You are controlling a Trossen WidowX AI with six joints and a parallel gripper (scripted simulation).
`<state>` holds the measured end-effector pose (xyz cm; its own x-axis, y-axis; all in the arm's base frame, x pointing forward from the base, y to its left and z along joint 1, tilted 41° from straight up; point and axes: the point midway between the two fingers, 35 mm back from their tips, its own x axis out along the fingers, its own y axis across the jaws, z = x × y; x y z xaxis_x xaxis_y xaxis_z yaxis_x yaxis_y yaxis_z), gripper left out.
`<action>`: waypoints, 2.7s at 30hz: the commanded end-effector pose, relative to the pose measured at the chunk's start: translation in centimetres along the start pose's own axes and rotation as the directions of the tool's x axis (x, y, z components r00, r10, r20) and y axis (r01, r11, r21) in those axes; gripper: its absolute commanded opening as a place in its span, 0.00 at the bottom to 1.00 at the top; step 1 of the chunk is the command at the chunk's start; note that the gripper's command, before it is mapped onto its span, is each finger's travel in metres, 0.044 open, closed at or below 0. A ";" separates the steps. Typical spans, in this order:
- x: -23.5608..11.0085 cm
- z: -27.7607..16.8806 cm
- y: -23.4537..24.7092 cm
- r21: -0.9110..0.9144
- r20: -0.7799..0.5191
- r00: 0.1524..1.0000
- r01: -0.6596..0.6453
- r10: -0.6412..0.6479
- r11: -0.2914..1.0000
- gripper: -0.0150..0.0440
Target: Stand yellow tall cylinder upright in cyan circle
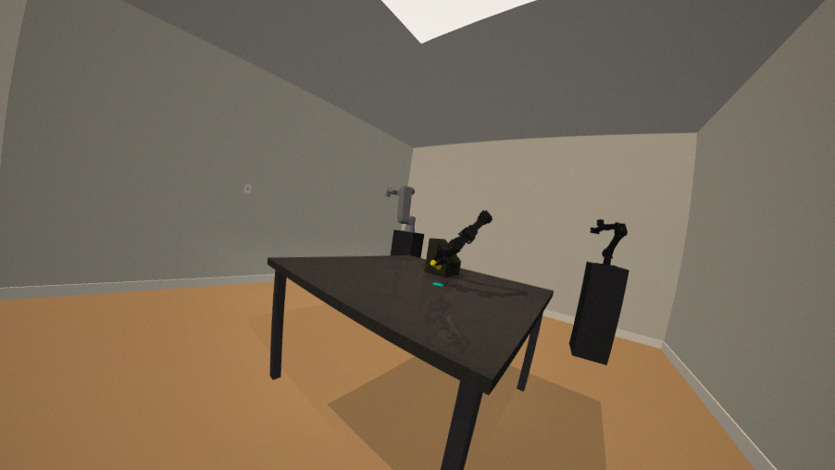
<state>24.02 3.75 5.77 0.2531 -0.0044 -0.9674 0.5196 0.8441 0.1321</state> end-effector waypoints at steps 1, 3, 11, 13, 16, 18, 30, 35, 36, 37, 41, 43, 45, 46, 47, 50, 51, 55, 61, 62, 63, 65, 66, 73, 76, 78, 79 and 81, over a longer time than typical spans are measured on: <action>-0.1 0.0 -0.1 0.008 0.032 0.999 0.007 -0.007 1.000 0.43; -0.1 0.0 -0.1 0.010 0.045 0.999 0.010 -0.010 1.000 0.43; 0.0 0.1 -0.1 0.018 0.097 0.995 0.020 -0.021 1.000 0.43; -0.1 0.1 0.0 0.021 0.110 0.994 0.021 -0.024 1.000 0.43; -0.1 0.1 0.0 0.025 0.129 0.991 0.024 -0.027 0.999 0.43; -0.1 0.1 0.0 0.027 0.142 0.989 0.025 -0.029 0.999 0.43; -0.2 0.2 0.1 0.046 0.221 0.975 0.026 -0.036 0.999 0.43; -0.3 0.3 0.2 0.054 0.254 0.967 0.024 -0.037 0.998 0.43; -0.3 0.3 0.2 0.056 0.260 0.965 0.023 -0.037 0.998 0.43; -0.3 0.3 0.2 0.058 0.267 0.963 0.022 -0.037 0.998 0.43; -0.4 0.3 0.3 0.065 0.292 0.956 0.018 -0.037 0.998 0.43; -0.4 0.3 0.3 0.069 0.305 0.952 0.016 -0.036 0.997 0.43; -0.5 0.3 0.4 0.073 0.318 0.947 0.013 -0.036 0.997 0.43; -0.5 0.3 0.4 0.074 0.324 0.945 0.012 -0.036 0.997 0.43; -0.5 0.3 0.4 0.076 0.331 0.943 0.011 -0.035 0.997 0.43; -0.6 0.4 0.4 0.082 0.350 0.936 0.006 -0.034 0.997 0.43; -0.6 0.4 0.4 0.084 0.356 0.934 0.004 -0.034 0.996 0.43; -0.8 0.4 0.5 0.091 0.381 0.924 -0.004 -0.031 0.996 0.43; -0.9 0.4 0.6 0.103 0.418 0.908 -0.017 -0.027 0.995 0.43; -1.0 0.4 0.6 0.105 0.424 0.905 -0.020 -0.026 0.994 0.43; -1.0 0.4 0.6 0.106 0.430 0.903 -0.023 -0.026 0.994 0.43; -1.1 0.4 0.7 0.110 0.442 0.897 -0.028 -0.024 0.994 0.43; -1.1 0.4 0.7 0.112 0.448 0.894 -0.031 -0.023 0.993 0.43; -1.4 0.4 0.8 0.125 0.488 0.872 -0.052 -0.016 0.991 0.43; -1.5 0.4 0.8 0.130 0.506 0.863 -0.062 -0.012 0.990 0.43; -1.6 0.4 0.8 0.134 0.517 0.856 -0.069 -0.010 0.989 0.43; -1.6 0.4 0.9 0.135 0.522 0.853 -0.073 -0.009 0.988 0.43; -1.7 0.4 0.9 0.139 0.533 0.846 -0.080 -0.006 0.987 0.43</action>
<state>24.49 4.40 7.44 0.6301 -0.2865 -0.7218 0.6025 0.7667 0.2216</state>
